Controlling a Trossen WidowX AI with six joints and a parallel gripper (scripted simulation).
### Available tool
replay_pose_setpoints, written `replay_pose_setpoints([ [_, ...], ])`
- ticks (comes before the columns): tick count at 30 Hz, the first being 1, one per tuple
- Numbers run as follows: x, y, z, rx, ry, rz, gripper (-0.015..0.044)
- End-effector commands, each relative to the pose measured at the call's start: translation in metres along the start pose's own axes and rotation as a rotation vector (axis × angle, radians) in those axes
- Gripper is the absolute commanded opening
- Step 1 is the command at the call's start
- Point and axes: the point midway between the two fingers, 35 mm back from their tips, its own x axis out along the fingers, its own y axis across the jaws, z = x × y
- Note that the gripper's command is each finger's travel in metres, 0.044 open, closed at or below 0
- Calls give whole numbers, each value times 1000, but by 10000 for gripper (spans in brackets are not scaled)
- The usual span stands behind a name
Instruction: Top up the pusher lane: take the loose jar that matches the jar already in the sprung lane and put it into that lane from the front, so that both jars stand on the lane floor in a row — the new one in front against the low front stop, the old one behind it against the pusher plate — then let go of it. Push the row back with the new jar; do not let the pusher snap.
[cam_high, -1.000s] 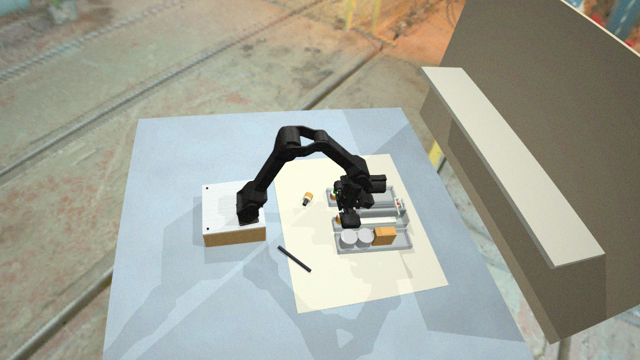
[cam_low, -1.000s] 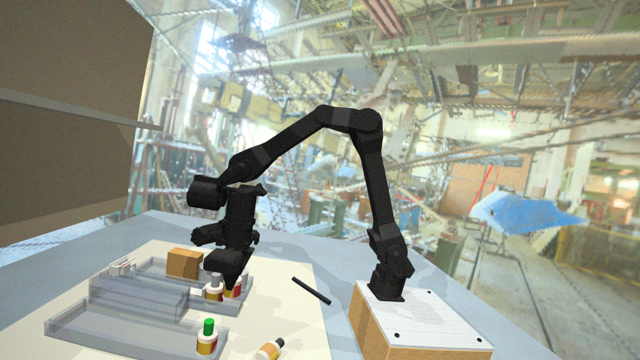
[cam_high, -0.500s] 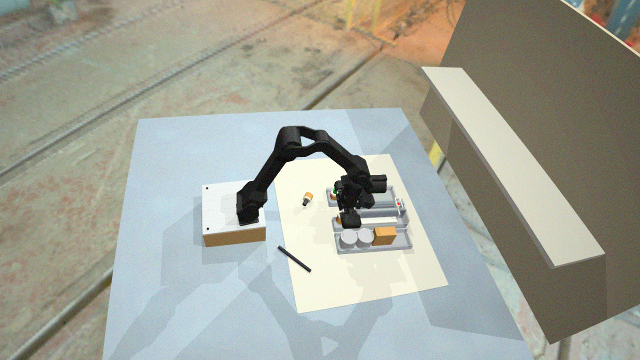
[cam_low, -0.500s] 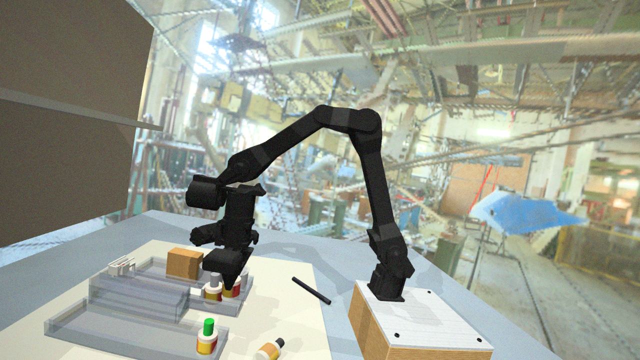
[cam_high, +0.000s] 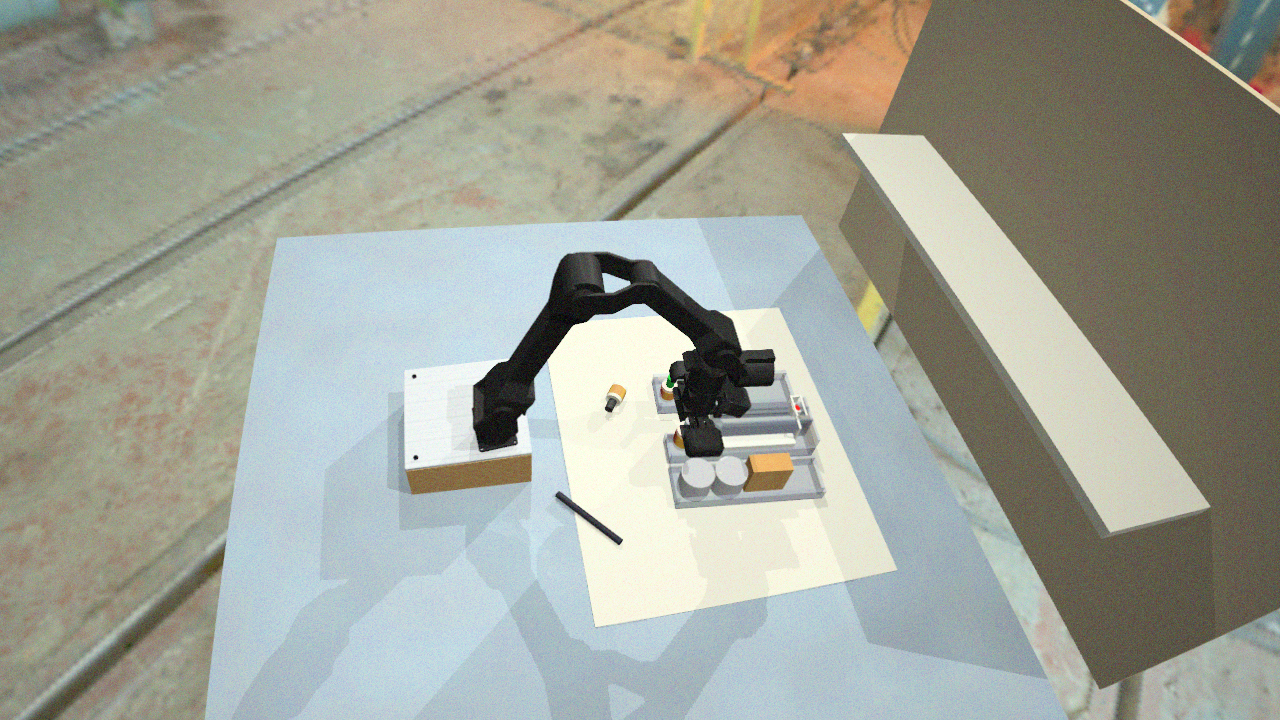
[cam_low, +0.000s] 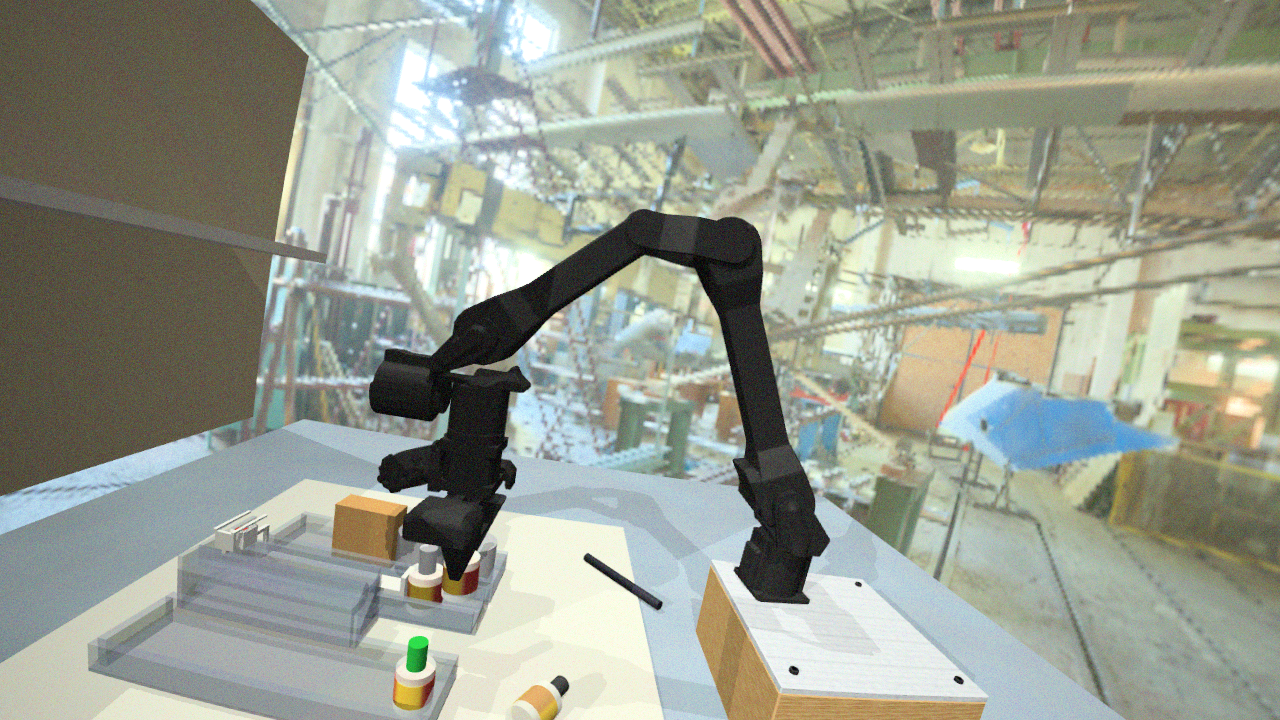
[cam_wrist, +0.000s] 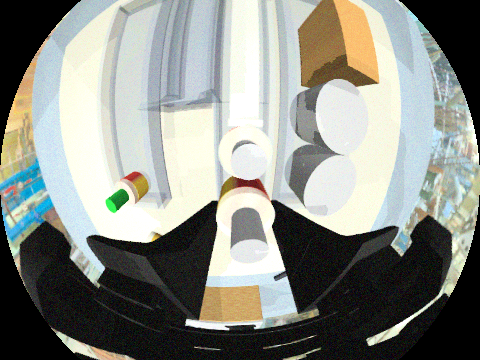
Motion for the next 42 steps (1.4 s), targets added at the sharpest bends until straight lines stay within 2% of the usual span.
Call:
replay_pose_setpoints([
  [1, -1, 0, 7, -5, -24, -2, 0],
  [42, 10, -1, 7, -5, -24, -2, 0],
])
